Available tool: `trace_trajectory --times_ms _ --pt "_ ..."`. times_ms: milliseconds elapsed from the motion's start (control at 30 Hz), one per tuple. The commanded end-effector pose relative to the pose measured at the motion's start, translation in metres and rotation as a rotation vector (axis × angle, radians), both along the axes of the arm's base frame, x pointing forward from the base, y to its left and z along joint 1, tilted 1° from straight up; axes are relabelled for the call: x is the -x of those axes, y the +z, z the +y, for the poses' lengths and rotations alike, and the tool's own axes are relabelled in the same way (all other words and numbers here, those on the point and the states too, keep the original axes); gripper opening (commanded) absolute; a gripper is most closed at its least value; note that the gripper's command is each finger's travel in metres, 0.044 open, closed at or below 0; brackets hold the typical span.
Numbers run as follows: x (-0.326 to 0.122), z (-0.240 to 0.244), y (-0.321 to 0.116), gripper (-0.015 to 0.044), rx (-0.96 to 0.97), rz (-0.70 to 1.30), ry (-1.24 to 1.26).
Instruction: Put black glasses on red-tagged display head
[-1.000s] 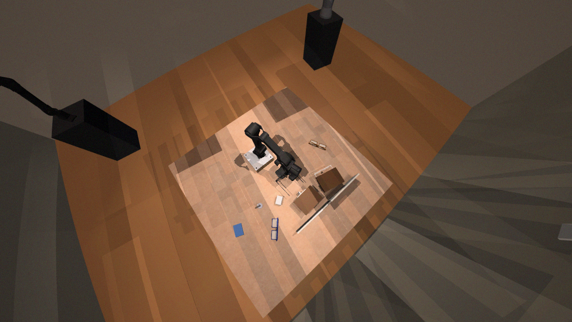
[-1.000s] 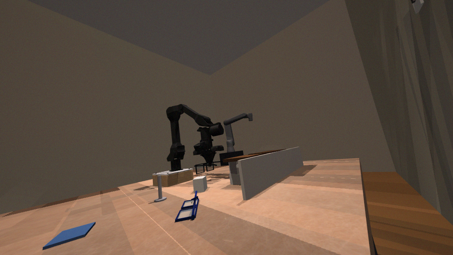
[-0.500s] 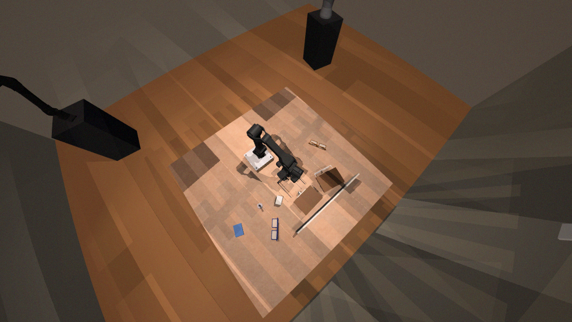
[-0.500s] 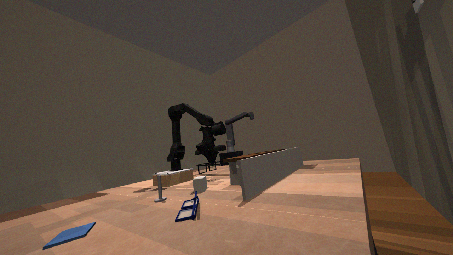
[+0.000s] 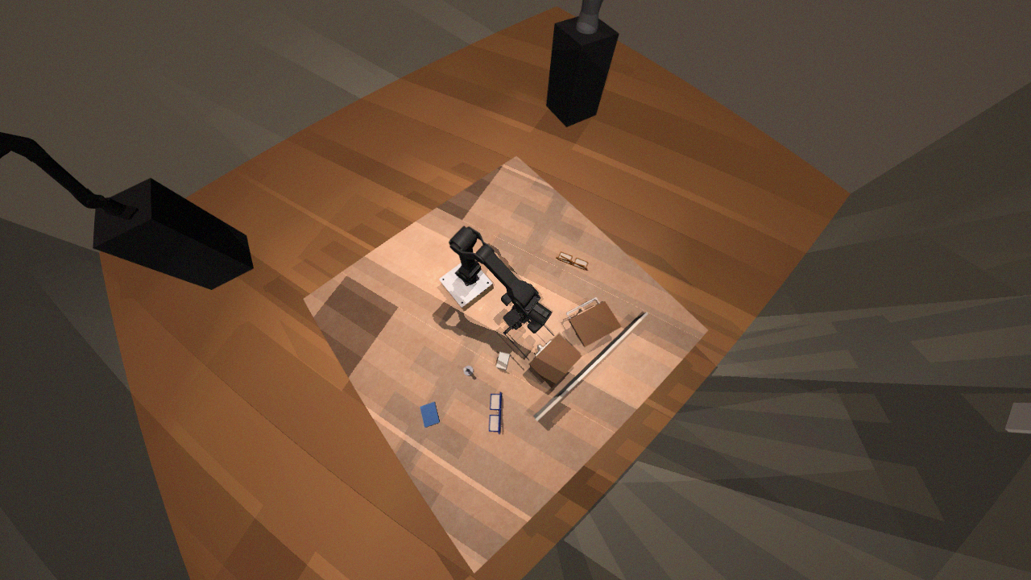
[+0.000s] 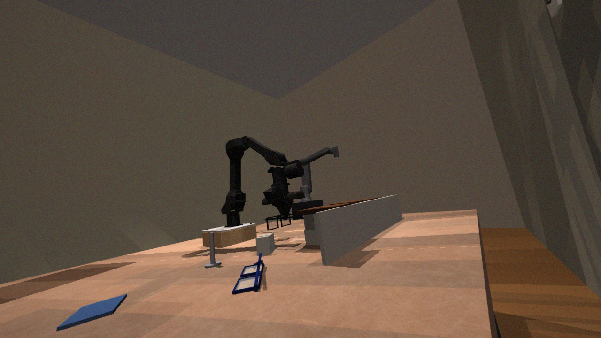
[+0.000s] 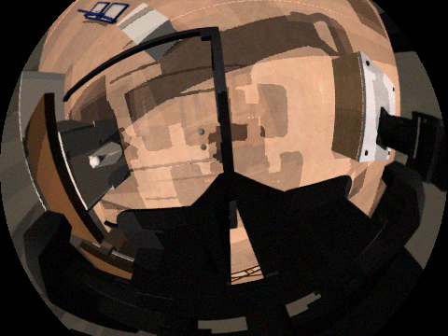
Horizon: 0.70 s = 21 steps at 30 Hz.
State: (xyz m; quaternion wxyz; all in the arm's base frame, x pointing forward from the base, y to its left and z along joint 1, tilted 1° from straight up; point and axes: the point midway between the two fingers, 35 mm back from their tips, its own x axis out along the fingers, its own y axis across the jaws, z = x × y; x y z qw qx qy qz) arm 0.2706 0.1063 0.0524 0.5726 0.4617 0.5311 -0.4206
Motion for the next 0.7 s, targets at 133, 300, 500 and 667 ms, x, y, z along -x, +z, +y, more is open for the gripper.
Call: trace_trajectory --times_ms 133,300,500,667 --pt "-0.01 0.003 -0.001 0.0 -0.002 0.008 0.007" --pt "-0.017 0.005 0.0 0.0 -0.002 0.007 0.007" --pt "-0.026 0.007 0.001 0.0 -0.002 0.006 0.007" --pt "-0.033 0.008 0.001 0.0 -0.002 0.005 0.007"
